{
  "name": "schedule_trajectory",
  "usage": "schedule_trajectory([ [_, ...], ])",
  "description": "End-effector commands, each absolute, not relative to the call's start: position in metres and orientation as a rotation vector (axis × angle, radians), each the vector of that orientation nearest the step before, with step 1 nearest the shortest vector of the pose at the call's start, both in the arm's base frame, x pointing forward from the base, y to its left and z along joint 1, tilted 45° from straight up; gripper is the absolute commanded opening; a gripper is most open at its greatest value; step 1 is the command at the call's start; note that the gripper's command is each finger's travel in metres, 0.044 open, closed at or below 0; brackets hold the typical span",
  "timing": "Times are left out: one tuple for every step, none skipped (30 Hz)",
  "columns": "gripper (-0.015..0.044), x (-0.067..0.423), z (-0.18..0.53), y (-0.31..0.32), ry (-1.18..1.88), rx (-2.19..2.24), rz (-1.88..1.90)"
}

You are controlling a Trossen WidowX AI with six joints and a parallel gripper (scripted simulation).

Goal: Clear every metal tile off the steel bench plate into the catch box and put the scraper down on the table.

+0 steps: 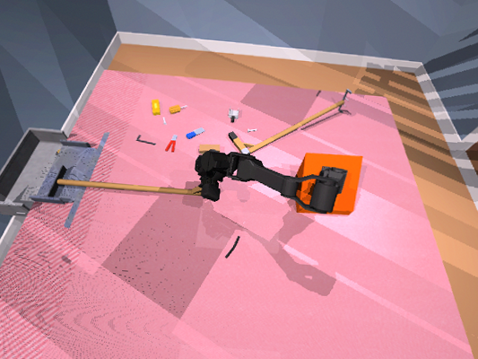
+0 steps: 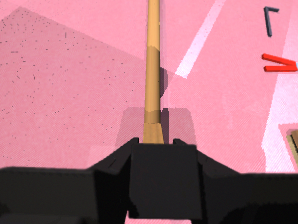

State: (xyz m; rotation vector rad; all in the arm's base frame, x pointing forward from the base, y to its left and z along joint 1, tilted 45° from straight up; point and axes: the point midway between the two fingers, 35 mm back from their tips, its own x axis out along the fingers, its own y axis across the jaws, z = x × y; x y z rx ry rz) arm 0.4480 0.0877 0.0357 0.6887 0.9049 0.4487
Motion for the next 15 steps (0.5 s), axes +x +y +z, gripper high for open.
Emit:
schedule_trajectory([
  [0.0000, 0.445, 0.040, 0.084, 0.890, 0.686, 0.449],
  [0.0000, 0.444, 0.040, 0.084, 0.890, 0.686, 0.449],
  [0.0000, 0.443, 0.040, 0.084, 0.890, 0.686, 0.449],
  [0.0000, 0.442, 0.040, 0.083, 0.890, 0.686, 0.449],
  [0.0000, 0.441, 0.041, 0.083, 0.890, 0.686, 0.449],
  [0.0000, 0.440, 0.041, 0.083, 0.890, 0.686, 0.449],
  [0.0000, 0.439, 0.041, 0.083, 0.890, 0.686, 0.449],
  [0.0000, 0.438, 0.041, 0.083, 0.890, 0.686, 0.449],
  [0.0000, 0.437, 0.041, 0.083, 0.890, 0.686, 0.449],
  [0.0000, 0.436, 0.041, 0.083, 0.890, 0.686, 0.449],
  [0.0000, 0.435, 0.041, 0.083, 0.890, 0.686, 0.449],
  [0.0000, 0.434, 0.041, 0.083, 0.889, 0.686, 0.449],
  [0.0000, 0.434, 0.041, 0.082, 0.889, 0.686, 0.449],
  [0.0000, 0.433, 0.041, 0.082, 0.889, 0.686, 0.448],
  [0.0000, 0.432, 0.041, 0.082, 0.889, 0.686, 0.448],
])
